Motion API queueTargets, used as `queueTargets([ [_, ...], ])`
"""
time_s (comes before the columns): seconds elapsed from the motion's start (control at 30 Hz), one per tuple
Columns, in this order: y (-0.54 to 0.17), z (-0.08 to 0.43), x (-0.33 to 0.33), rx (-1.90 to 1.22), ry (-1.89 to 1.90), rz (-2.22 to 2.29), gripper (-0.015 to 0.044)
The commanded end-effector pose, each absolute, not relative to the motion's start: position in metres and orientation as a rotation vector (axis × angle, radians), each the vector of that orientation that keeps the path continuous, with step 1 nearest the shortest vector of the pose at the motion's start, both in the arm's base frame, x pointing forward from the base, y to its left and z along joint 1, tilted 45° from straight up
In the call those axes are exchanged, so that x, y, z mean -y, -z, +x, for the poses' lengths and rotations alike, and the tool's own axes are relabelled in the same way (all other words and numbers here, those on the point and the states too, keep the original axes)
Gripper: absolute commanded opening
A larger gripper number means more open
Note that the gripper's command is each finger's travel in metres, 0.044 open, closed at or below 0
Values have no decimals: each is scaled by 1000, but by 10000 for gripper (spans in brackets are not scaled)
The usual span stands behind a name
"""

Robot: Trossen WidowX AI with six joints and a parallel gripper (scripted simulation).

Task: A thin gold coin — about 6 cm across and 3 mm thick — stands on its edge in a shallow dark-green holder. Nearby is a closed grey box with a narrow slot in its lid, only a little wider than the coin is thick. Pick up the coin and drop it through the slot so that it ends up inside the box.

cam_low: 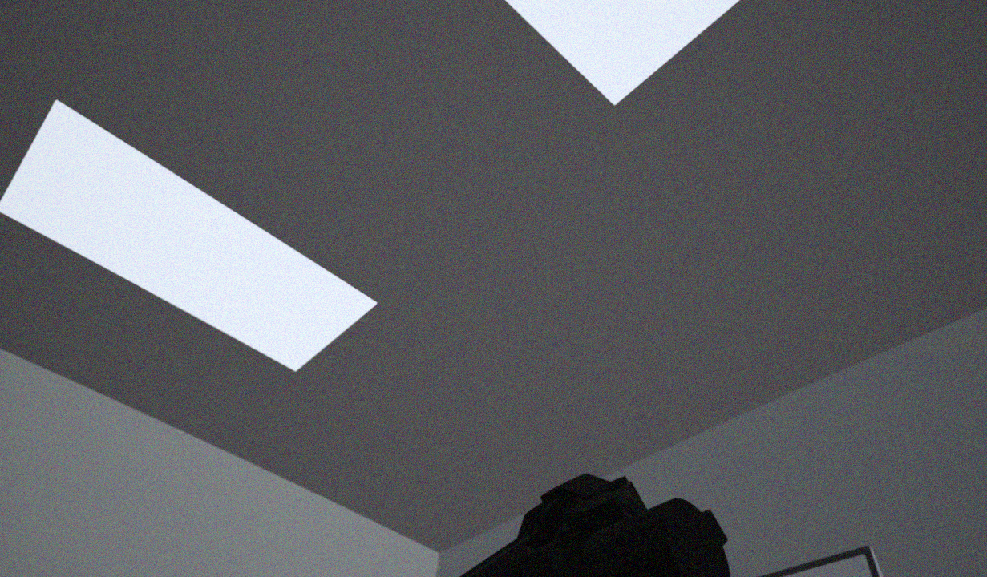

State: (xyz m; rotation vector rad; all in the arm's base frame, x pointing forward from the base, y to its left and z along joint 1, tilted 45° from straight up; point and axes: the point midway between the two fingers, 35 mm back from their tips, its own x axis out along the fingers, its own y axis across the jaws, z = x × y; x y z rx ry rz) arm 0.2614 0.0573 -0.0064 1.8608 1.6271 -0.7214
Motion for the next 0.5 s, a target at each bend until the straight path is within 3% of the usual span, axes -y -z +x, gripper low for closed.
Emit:
queueTargets([
  [0.0,11,259,-63,-1637,725,1864,161],
  [0.4,22,259,-76,-1640,723,1867,161],
  [0.47,22,259,-76,-1640,723,1867,108],
])
